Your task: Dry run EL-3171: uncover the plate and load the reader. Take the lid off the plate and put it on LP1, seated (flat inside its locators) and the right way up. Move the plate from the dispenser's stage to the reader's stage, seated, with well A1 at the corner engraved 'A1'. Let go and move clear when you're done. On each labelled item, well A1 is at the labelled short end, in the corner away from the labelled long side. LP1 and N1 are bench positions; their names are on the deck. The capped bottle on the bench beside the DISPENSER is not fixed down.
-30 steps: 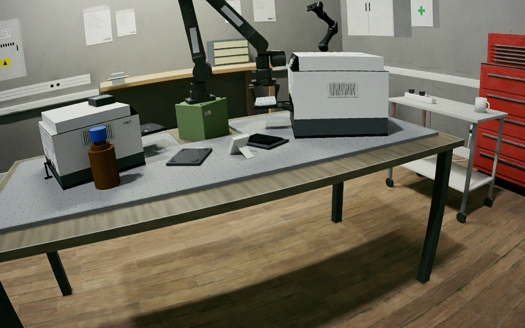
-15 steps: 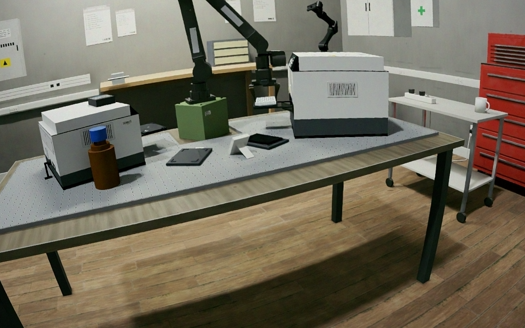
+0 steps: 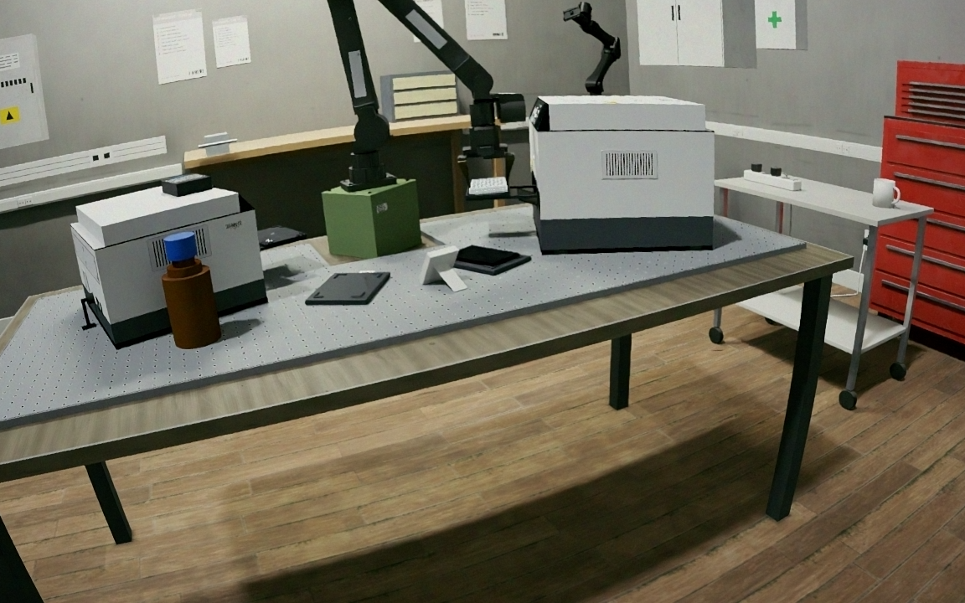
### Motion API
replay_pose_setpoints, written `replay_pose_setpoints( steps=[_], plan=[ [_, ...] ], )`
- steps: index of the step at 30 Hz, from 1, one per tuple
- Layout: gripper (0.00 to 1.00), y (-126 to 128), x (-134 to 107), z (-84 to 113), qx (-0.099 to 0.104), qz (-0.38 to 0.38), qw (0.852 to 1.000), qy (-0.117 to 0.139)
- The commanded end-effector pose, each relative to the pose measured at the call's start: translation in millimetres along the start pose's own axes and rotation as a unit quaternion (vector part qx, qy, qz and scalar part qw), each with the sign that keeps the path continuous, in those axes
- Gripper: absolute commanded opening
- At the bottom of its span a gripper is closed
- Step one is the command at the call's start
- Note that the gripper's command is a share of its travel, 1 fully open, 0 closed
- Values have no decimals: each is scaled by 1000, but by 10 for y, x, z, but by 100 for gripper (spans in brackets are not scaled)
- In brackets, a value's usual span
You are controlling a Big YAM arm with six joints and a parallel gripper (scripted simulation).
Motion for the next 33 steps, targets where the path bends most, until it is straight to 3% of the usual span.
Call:
replay_pose_setpoints(
  steps=[1,33],
  plan=[
    [86,-57,3,-219,-13,0,1000,0],
    [86,-49,7,-257,-13,0,1000,0]
  ],
)
Point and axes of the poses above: the point where the finger pads meet when closed, its own z axis back along the fingers, its own y axis across the jaws, x = y × z, the point moved 3 cm from there along z, back along the fingers, and after that the axes turned 12 degrees about z, right-handed, at the moved point
